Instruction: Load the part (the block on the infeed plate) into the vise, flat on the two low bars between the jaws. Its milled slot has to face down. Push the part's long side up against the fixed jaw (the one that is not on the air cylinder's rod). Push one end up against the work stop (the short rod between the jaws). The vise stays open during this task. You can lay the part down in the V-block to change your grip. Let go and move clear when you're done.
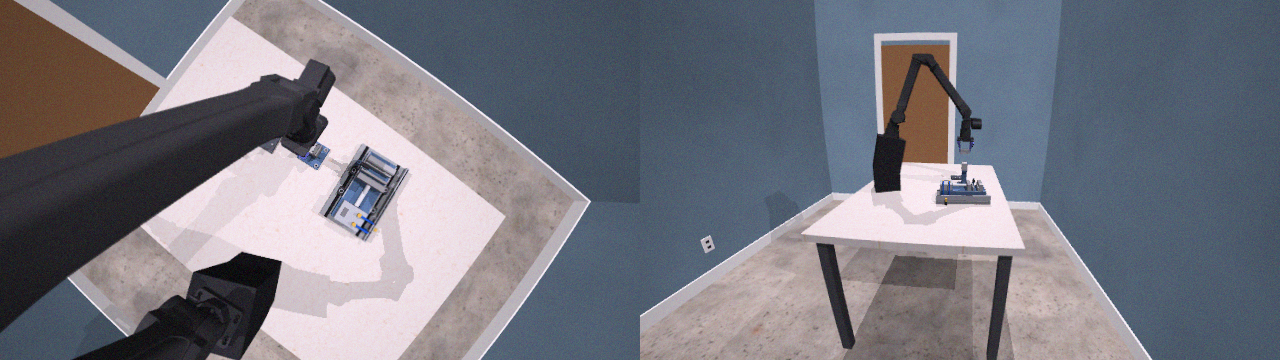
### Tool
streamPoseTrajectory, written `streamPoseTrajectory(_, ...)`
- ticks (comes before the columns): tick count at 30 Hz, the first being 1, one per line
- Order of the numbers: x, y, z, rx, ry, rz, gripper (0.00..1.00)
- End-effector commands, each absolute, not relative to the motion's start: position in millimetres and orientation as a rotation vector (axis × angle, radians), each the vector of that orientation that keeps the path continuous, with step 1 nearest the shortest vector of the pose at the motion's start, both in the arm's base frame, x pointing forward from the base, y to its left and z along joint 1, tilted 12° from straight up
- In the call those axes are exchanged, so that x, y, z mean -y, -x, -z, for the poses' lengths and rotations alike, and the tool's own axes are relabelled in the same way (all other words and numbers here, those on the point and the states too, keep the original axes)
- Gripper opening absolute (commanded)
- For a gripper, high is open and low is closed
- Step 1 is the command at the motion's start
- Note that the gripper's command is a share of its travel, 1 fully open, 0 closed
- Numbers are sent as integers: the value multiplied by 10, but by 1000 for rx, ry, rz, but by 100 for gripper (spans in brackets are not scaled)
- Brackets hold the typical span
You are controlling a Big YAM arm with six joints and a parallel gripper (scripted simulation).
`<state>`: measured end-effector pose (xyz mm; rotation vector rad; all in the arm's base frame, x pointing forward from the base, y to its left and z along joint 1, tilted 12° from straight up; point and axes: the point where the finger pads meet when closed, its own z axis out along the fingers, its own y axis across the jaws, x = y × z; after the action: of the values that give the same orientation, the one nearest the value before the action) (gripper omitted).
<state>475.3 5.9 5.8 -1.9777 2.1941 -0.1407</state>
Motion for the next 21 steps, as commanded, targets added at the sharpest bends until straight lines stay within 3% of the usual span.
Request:
streamPoseTrajectory(1,-5,-4934,-237,-2164,1962,181,0)
streamPoseTrajectory(21,161,-4971,-147,-2296,1826,141,0)
